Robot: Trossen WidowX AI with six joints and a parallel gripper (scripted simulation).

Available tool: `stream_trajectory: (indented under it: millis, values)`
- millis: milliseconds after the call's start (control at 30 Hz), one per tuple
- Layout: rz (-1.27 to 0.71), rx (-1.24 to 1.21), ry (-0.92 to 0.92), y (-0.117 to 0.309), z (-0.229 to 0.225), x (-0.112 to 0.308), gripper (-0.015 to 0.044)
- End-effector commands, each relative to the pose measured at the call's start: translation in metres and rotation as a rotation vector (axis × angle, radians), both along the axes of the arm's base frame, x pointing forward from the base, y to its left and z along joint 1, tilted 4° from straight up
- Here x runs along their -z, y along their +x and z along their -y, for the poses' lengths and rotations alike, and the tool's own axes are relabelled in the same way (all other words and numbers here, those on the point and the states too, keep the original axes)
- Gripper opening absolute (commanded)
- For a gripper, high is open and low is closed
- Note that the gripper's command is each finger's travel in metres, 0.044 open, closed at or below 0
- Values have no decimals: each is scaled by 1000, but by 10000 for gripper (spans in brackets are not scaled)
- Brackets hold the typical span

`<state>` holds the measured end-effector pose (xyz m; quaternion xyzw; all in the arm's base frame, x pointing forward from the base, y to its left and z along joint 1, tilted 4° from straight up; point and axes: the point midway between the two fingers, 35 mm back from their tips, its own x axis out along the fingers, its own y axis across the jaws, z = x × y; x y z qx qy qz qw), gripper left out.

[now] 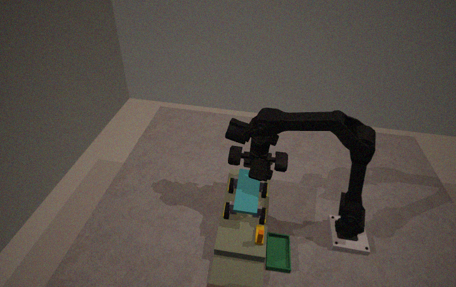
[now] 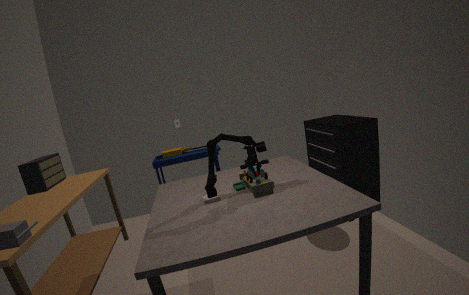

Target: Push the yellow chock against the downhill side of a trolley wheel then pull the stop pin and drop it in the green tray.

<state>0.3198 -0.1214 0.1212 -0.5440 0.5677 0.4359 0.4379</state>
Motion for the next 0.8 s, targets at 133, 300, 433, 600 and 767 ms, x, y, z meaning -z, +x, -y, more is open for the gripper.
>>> stream_trajectory:
  millis: [133,300,433,600,767]
  values:
    - [-1,-2,-2,0,0,-5,0]
    - [-2,-2,-3,-1,-1,-8,0]
    - [-3,-2,-3,-1,-1,-10,0]
    - [-3,-2,-3,-2,-2,-13,0]
    - [-3,-2,-2,-2,-3,-16,0]
